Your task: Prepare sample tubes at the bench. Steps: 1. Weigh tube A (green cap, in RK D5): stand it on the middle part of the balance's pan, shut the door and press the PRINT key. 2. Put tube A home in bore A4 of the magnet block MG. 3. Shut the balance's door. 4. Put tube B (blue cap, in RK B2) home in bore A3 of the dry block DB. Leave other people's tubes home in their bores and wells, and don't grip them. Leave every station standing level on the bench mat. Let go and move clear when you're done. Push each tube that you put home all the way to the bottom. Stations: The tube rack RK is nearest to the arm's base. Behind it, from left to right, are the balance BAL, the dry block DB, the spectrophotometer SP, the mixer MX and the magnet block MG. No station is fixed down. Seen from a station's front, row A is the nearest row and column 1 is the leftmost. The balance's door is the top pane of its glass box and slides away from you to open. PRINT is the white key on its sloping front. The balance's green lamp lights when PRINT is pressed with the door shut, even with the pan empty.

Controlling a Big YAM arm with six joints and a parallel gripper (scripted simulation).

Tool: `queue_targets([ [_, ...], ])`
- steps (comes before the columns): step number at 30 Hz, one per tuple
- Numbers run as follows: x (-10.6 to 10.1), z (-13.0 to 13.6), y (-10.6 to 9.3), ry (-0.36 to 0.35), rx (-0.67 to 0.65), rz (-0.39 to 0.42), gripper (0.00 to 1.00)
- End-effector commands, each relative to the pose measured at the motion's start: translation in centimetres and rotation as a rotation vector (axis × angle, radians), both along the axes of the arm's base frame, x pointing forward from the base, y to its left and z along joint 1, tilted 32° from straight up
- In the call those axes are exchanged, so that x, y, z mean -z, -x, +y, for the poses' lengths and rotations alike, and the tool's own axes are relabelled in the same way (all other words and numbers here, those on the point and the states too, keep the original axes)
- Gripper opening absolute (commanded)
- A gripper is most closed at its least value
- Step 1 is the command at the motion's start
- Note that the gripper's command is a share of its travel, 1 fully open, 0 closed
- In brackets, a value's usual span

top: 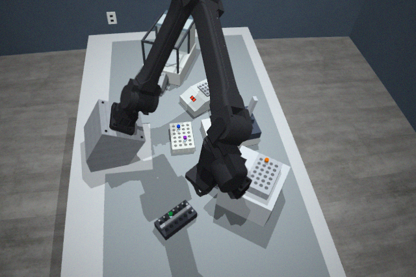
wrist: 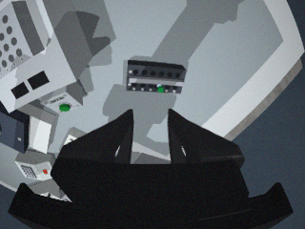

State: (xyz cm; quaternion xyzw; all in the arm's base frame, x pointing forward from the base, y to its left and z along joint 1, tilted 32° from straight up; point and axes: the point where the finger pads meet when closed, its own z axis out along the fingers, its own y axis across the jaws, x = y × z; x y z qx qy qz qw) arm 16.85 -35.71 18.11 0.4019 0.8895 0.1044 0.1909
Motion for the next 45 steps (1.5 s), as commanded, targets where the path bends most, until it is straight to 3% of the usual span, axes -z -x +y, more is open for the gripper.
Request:
queue_targets([
  [1,-3.6,-1.7,-3.0,0.099,0.015,-0.01,0.3],
  [3,-2.9,-1.9,-4.8,0.073,0.013,0.0,0.3],
  [4,-3.1,-1.9,-5.5,0.072,0.013,-0.001,0.3],
  [5,-4.8,-1.6,-6.2,0.134,0.004,-0.014,0.3],
  [8,-4.3,-1.6,-8.8,0.106,0.002,-0.003,0.3],
  [9,-6.1,-1.1,-9.4,0.168,-0.005,-0.025,0.3],
  [11,-5.3,-1.1,-11.2,0.14,-0.007,-0.011,0.3],
  [13,-5.3,-1.1,-11.2,0.14,-0.007,-0.011,0.3],
  [14,-5.4,0.3,-11.3,0.168,-0.014,-0.022,0.3],
  [15,-7.5,-0.4,-12.6,0.203,-0.014,-0.044,0.3],
  [16,-6.4,-0.5,-13.5,0.176,-0.015,-0.029,0.3],
  [19,-6.8,0.3,-15.2,0.158,-0.015,-0.019,0.3],
  [20,-9.0,0.7,-15.9,0.228,-0.019,-0.068,0.3],
  [22,-8.0,0.9,-17.7,0.202,-0.021,-0.051,0.3],
  [24,-8.3,1.6,-18.6,0.188,-0.022,-0.041,0.3],
  [25,-10.6,2.1,-19.2,0.253,-0.024,-0.1,0.3],
  [26,-10.9,2.4,-19.9,0.256,-0.024,-0.105,0.3],
  [28,-9.8,2.7,-21.7,0.227,-0.026,-0.082,0.3],
  [30,-9.8,2.7,-21.7,0.227,-0.026,-0.082,0.3],
  [31,-9.8,4.2,-21.2,0.243,-0.03,-0.106,0.3],
  [32,-12.3,4.0,-22.5,0.276,-0.029,-0.142,0.3],
  [34,-11.2,4.4,-24.4,0.25,-0.03,-0.118,0.3],
  [36,-11.3,5.3,-24.9,0.232,-0.031,-0.1,0.3],
  [37,-14.0,5.9,-25.4,0.289,-0.031,-0.18,0.3],
  [38,-14.4,6.3,-26.0,0.293,-0.032,-0.191,0.3],
  [40,-13.1,6.8,-27.8,0.266,-0.033,-0.162,0.3],
  [45,-12.8,10.6,-29.7,0.224,-0.045,-0.127,0.3],
])
